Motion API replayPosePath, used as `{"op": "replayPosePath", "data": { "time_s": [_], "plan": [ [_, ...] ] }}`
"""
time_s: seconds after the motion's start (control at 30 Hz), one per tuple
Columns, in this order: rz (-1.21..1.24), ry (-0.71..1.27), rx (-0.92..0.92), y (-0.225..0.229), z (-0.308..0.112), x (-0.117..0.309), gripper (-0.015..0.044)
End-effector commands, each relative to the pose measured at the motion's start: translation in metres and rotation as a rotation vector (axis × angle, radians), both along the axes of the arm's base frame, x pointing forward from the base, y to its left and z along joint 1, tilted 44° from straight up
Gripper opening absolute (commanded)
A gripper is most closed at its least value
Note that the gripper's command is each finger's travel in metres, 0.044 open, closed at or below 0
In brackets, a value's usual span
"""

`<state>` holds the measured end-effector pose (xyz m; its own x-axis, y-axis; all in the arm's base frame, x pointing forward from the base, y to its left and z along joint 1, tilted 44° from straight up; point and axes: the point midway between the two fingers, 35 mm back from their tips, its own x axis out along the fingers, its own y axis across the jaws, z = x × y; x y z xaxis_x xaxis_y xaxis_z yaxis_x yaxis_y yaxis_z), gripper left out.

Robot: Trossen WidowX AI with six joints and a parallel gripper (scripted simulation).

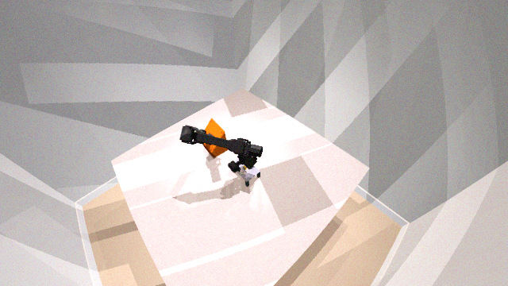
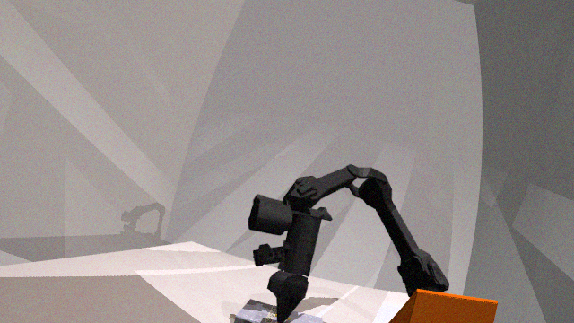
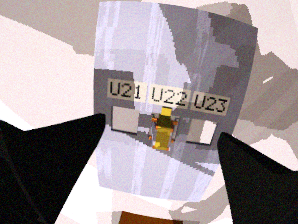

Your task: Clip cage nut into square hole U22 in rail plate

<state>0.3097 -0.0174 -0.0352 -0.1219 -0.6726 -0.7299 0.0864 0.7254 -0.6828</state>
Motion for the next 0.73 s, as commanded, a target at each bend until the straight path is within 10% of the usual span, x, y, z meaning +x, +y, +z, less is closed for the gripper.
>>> {"op": "replayPosePath", "data": {
  "time_s": [0.0,0.7],
  "plan": [
    [0.000,0.000,0.000,0.000,0.000,0.000,0.0440],
    [0.005,-0.009,0.000,0.036,0.035,0.005,0.0440]
  ]
}}
